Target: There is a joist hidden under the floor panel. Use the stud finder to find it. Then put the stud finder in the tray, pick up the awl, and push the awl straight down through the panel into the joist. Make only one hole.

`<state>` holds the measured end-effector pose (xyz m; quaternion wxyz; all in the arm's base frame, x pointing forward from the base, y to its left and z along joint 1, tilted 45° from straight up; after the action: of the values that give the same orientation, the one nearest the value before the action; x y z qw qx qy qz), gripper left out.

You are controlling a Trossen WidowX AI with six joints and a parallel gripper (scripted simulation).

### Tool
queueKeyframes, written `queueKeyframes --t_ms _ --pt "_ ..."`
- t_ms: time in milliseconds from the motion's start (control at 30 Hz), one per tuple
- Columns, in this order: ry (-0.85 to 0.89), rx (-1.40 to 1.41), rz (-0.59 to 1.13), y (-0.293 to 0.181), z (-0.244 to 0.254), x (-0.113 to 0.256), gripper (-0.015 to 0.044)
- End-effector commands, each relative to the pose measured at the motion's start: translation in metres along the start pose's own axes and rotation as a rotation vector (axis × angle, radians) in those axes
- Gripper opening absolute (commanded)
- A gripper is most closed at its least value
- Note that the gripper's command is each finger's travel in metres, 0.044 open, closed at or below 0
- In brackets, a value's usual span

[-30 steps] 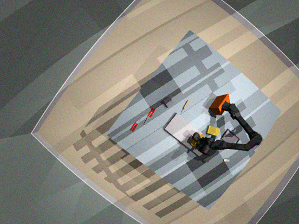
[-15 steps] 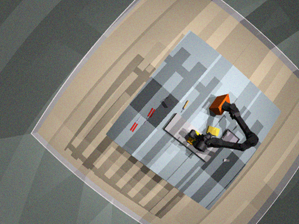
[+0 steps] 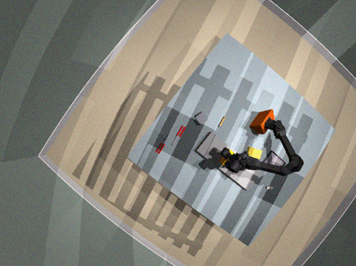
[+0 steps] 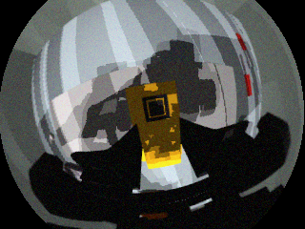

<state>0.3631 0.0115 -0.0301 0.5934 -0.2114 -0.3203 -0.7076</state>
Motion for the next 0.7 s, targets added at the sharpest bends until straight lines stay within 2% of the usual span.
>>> queueKeyframes --t_ms 0,667 --pt "-0.002 -0.003 -0.001 0.000 -0.015 0.000 0.0000" --pt "-0.005 -0.001 -0.002 0.001 -0.068 0.001 0.0000"
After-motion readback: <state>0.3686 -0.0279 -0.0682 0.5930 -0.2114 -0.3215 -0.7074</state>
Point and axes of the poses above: the point midway between the two fingers, 35 mm back from their tips, its own x axis back along the fingers, its own z axis across the jaws, y = z × x, the point moved 4 cm from there along x, back along the fingers, and after that the axes turned 1 degree about -x, right-handed, at the moved point
